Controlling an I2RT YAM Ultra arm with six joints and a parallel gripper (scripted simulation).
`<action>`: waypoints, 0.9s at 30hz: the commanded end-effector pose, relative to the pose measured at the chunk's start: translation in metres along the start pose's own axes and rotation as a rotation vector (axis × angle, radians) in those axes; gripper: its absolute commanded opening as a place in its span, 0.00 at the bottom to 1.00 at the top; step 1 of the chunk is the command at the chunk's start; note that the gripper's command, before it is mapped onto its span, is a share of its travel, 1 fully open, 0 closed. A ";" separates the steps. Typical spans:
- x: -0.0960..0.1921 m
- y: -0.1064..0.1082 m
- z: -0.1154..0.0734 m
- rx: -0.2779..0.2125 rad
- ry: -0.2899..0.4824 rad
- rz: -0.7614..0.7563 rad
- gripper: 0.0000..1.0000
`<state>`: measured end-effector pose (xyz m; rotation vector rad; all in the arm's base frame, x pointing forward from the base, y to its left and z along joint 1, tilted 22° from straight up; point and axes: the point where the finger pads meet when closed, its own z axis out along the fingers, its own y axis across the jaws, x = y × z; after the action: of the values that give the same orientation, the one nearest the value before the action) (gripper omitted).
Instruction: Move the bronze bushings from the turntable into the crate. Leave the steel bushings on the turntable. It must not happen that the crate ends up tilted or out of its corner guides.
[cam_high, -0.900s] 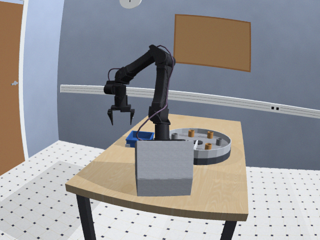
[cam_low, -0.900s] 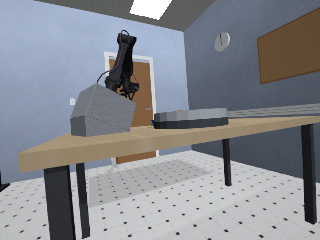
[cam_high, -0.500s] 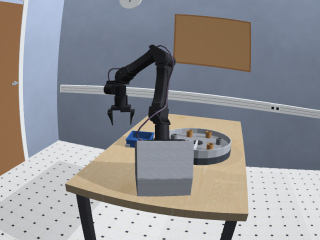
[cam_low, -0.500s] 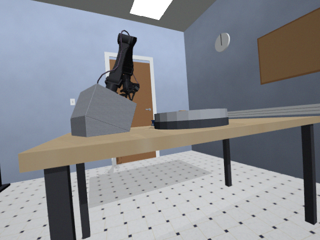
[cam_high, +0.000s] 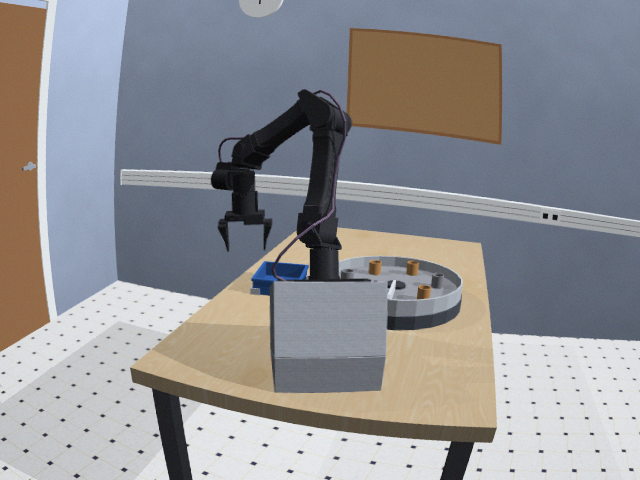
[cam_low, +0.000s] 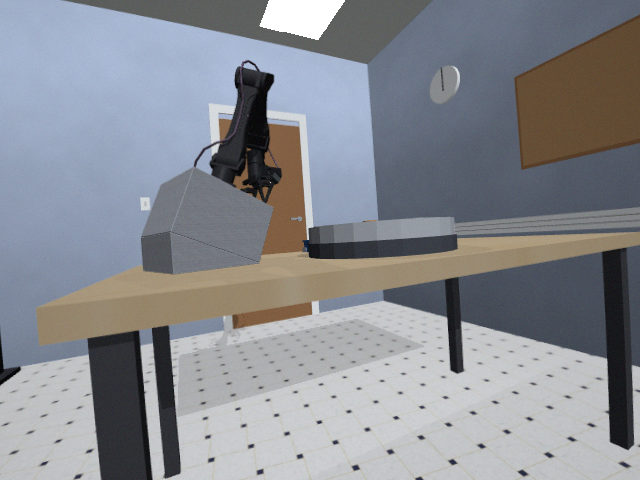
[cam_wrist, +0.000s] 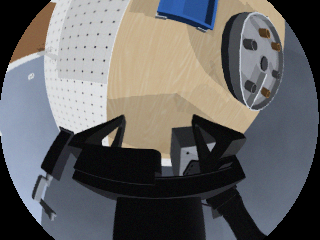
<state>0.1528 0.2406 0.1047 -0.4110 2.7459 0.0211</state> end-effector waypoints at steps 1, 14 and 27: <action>-0.015 -0.009 -0.005 -0.015 0.004 -0.021 1.00; -0.054 -0.078 0.008 -0.021 0.067 -0.121 1.00; -0.074 -0.152 0.015 -0.051 0.093 -0.214 1.00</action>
<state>0.2574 0.1272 0.1057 -0.5981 2.8304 -0.0464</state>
